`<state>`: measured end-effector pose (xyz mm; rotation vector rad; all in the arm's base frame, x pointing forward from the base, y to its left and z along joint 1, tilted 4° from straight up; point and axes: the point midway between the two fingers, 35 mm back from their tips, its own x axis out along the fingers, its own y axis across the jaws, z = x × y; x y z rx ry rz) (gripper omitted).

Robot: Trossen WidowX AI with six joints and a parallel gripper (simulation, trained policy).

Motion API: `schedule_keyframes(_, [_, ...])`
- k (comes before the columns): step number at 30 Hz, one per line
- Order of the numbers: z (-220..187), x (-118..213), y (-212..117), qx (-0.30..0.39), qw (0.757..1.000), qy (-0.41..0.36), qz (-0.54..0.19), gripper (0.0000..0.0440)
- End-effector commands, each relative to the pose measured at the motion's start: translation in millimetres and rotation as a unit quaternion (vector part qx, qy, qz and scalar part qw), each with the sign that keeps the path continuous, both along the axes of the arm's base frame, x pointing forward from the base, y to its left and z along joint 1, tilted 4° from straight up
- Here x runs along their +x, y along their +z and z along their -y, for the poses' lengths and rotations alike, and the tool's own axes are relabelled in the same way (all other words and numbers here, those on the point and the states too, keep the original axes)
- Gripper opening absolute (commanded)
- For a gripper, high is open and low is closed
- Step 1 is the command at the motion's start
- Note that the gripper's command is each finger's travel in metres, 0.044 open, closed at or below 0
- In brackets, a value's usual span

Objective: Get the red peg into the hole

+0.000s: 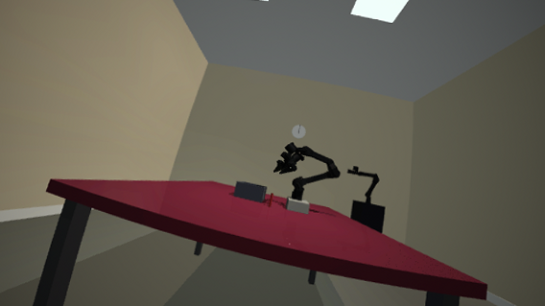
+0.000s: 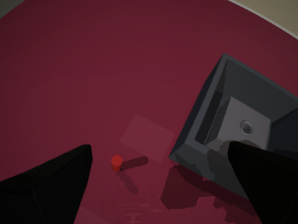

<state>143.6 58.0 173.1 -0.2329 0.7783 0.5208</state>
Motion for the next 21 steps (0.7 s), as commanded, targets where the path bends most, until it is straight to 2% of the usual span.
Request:
schedule_keyframes(1, [0.2,0.3,0.3,0.007,1.000,-0.012,-0.008,0.0416])
schedule_keyframes(3, [0.0,0.0,-1.0,0.023,0.999,-0.034,-0.029,0.0440])
schedule_keyframes(11, [-0.7,-1.7,-10.7,0.068,0.982,-0.125,-0.122,0.0440])
schedule_keyframes(21, [-3.1,-3.3,-24.3,0.099,0.936,-0.244,-0.233,0.0440])
